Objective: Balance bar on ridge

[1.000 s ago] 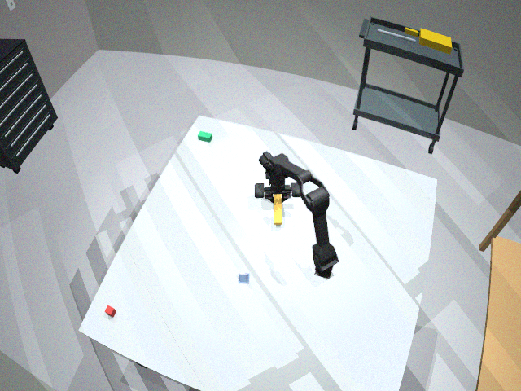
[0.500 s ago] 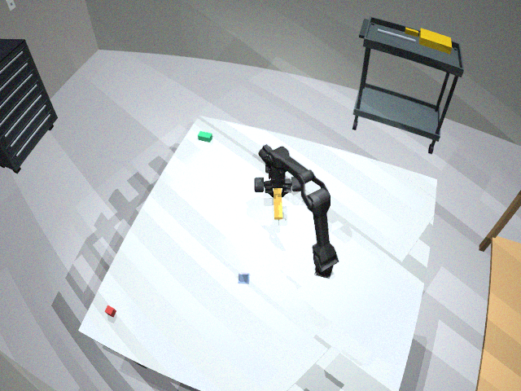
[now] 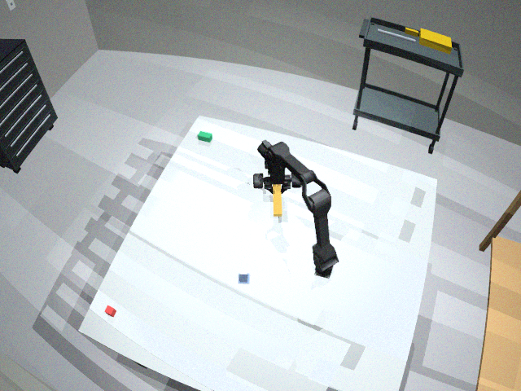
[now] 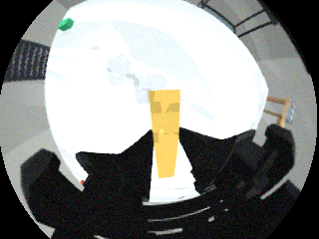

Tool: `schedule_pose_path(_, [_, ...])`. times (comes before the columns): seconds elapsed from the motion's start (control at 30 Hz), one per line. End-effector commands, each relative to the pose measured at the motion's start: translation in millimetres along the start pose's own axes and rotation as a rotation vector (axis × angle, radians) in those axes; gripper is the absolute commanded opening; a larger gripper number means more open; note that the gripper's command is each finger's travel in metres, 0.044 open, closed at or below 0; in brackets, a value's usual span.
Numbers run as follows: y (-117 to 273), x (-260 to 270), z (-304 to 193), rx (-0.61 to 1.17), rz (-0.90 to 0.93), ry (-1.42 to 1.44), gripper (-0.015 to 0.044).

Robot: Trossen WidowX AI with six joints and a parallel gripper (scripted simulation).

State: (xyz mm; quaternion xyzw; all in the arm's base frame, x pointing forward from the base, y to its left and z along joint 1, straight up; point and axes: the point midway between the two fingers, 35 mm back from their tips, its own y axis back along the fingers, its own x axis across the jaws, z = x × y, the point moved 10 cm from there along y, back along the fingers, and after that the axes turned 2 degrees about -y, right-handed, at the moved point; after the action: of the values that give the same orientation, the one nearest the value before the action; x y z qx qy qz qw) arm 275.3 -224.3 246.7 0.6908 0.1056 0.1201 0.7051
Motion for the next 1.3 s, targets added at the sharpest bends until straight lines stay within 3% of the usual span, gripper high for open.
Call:
schedule_pose_path(0.0, [1.9,9.5,-8.6,-0.001,-0.001,0.002,0.0])
schedule_pose_path(1.27, [3.7,99.5,-127.7,0.009,0.007,-0.025,0.0])
